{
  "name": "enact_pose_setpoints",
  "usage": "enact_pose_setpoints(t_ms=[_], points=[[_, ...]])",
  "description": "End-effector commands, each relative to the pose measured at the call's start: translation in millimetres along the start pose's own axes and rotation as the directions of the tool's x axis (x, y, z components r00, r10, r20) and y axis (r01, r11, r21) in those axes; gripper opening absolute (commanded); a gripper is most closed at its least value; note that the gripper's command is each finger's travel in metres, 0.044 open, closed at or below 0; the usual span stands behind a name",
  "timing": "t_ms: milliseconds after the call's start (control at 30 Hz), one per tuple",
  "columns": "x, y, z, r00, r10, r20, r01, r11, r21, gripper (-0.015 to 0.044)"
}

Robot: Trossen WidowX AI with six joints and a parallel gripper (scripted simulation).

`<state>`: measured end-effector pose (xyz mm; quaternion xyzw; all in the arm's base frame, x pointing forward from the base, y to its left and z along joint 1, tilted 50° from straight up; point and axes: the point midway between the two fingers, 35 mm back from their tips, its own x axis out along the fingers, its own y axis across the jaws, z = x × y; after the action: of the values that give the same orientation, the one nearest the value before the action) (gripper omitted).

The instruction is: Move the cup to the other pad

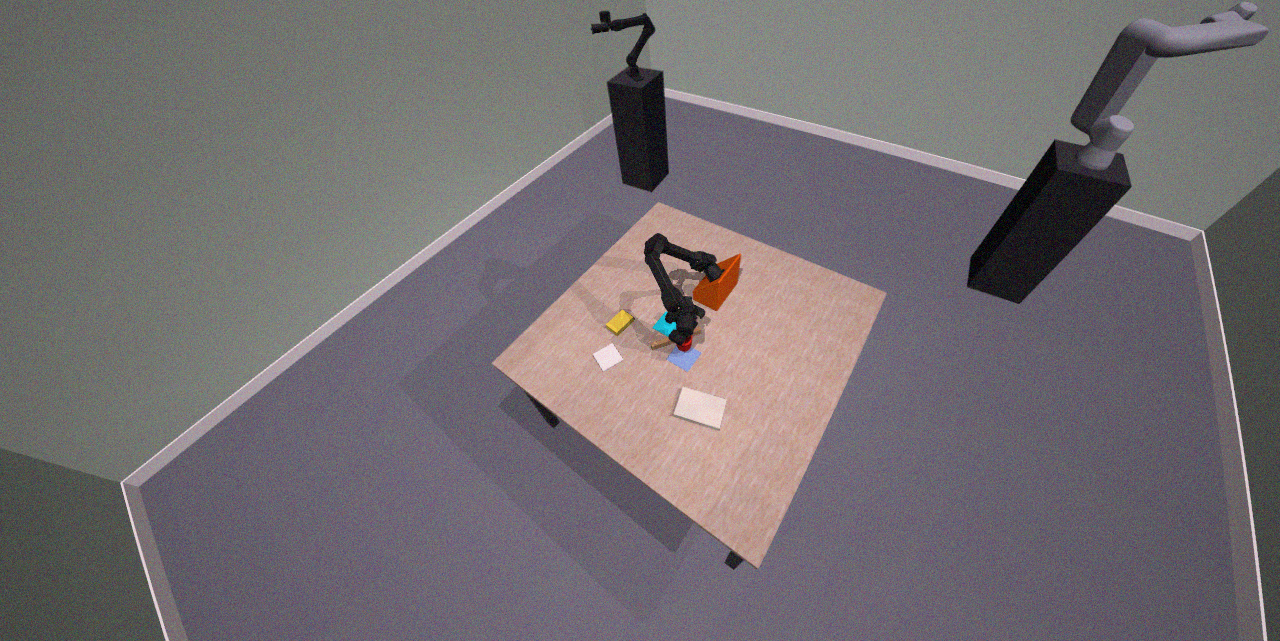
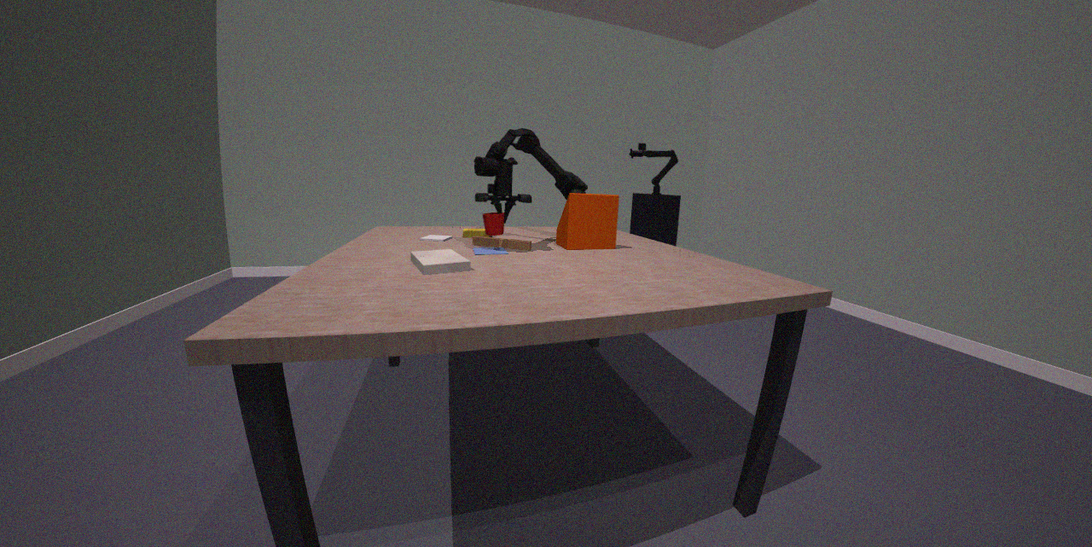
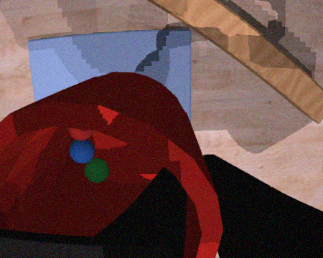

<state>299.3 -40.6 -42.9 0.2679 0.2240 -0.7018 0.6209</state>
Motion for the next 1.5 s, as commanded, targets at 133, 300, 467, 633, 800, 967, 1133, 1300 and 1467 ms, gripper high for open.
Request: enact_pose_setpoints(t_ms=[133, 300, 467, 633, 800, 967, 1133, 1300, 1467], points=[[0, -8, 13, 1.0, 0.001, 0.003, -0.001, 1.0, -0.004, 0.0], [-1, -12, 20, 1.0, 0.001, 0.003, -0.001, 1.0, -0.003, 0.0], [-1, -17, 28, 1.0, 0.0, 0.003, 0.0, 1.0, -0.003, 0.0], [-2, -22, 36, 1.0, 0.0, 0.003, 0.0, 1.0, -0.003, 0.0], [-2, -26, 43, 1.0, 0.0, 0.003, 0.0, 1.0, -0.003, 0.0], [-3, -31, 51, 1.0, 0.0, 0.003, 0.0, 1.0, -0.004, 0.0], [-3, -35, 59, 1.0, -0.001, 0.003, 0.001, 1.0, -0.004, 0.0], [-3, -40, 66, 1.0, -0.001, 0.004, 0.001, 1.0, -0.004, 0.0], [-4, -44, 73, 1.0, -0.001, 0.004, 0.001, 1.0, -0.004, 0.0]])
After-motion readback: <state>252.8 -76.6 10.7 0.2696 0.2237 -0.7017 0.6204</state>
